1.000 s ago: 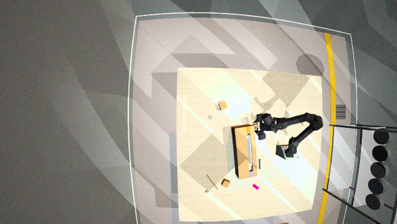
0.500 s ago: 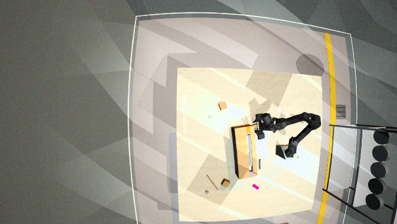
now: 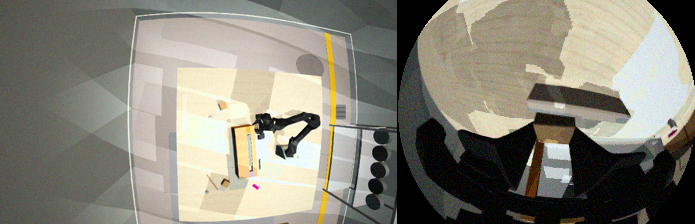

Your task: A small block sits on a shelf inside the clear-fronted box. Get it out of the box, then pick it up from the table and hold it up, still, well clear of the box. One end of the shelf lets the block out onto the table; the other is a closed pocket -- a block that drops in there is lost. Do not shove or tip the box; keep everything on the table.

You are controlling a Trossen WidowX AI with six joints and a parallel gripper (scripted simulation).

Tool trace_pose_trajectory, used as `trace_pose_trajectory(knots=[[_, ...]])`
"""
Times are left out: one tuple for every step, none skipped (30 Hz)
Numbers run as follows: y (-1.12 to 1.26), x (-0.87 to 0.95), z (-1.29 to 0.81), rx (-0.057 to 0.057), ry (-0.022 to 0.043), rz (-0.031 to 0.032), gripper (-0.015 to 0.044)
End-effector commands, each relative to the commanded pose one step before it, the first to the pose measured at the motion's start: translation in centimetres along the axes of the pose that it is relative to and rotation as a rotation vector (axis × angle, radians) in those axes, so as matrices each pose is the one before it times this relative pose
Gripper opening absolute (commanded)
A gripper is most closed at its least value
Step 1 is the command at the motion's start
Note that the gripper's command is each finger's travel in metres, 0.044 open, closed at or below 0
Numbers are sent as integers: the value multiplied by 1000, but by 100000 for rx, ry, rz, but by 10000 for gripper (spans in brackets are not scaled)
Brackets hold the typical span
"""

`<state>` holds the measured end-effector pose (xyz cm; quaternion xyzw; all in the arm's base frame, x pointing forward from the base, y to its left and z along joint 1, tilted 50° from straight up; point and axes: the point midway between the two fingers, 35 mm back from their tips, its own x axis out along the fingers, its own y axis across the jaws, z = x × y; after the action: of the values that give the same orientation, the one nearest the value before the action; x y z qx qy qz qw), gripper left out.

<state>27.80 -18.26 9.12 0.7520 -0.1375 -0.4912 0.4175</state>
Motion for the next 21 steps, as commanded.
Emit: trace_pose_trajectory(knots=[[-16,-587,-402,-180,149,-297,15],[5,-449,-267,76,-30,-86,0],[3,-458,-255,68,-28,-67,0],[2,-466,-242,60,-24,-48,0],[1,-474,-229,52,-21,-29,0],[0,-481,-215,44,-16,-10,0],[0,-487,-202,37,-11,9,0],[-1,-494,-188,30,-6,28,0],[0,-499,-174,23,0,47,0],[0,-504,-159,17,7,66,0],[1,-412,-119,9,11,67,0],[1,-249,-67,3,9,46,0],[0,-83,-21,1,3,16,0],[0,0,0,0,0,0,0],[0,0,0,0,0,0,0],[-21,-8,-5,-694,-41,-30,0],[-64,-23,-16,-2081,-122,-90,0],[-105,-38,-29,-3471,-199,-152,0],[-125,-47,-38,-4180,-233,-185,0],[-122,-47,-42,-4184,-226,-188,0],[-120,-48,-47,-4187,-219,-190,0]])
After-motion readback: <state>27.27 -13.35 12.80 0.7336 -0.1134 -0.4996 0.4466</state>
